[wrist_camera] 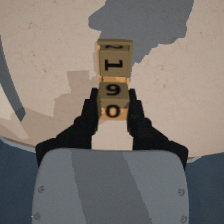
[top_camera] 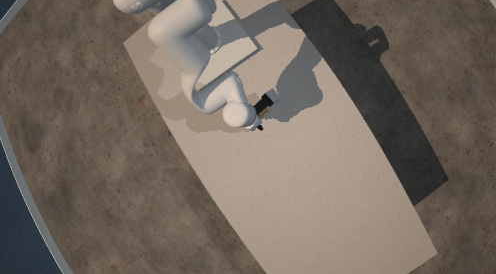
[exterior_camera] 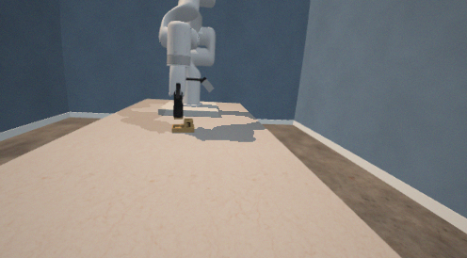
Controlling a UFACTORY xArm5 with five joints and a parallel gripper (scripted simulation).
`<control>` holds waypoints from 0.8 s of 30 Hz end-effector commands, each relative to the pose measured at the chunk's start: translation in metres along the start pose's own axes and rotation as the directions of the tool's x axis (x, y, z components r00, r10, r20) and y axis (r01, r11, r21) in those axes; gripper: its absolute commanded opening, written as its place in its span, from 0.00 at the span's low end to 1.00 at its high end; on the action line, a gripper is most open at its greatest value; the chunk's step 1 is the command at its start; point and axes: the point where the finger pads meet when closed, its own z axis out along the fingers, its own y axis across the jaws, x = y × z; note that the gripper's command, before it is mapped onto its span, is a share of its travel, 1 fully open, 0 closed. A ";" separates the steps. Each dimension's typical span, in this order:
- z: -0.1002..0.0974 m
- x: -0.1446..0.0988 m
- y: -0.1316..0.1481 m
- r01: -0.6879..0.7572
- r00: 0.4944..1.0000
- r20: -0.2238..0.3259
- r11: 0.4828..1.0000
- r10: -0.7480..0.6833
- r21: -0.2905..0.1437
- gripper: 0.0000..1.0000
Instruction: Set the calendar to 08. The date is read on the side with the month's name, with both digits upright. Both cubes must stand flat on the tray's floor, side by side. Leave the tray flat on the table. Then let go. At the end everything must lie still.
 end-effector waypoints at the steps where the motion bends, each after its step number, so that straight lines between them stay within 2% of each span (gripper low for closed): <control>1: -0.001 0.000 0.001 0.000 1.000 0.001 1.000 0.000 -0.003 0.29; 24: 0.002 0.000 0.001 0.000 1.000 0.001 1.000 0.000 -0.003 0.29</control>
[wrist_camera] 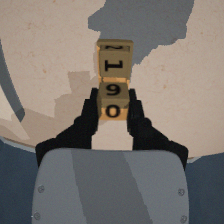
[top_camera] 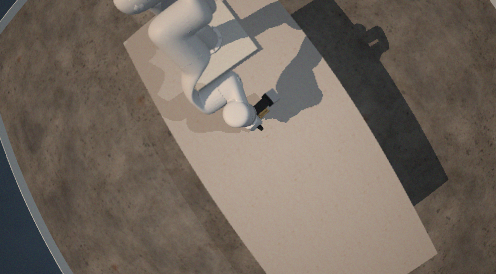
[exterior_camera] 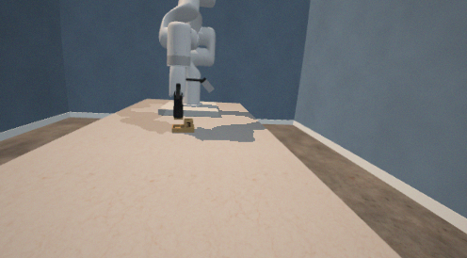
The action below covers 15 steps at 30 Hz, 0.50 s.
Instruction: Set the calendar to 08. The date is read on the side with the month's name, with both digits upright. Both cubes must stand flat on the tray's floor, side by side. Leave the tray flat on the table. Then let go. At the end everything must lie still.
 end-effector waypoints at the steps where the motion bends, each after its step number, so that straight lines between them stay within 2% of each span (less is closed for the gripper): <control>1: 0.000 0.000 0.001 0.000 1.000 0.001 1.000 0.000 -0.003 0.29; 15: 0.011 0.000 0.001 0.000 1.000 0.001 1.000 0.000 -0.003 0.29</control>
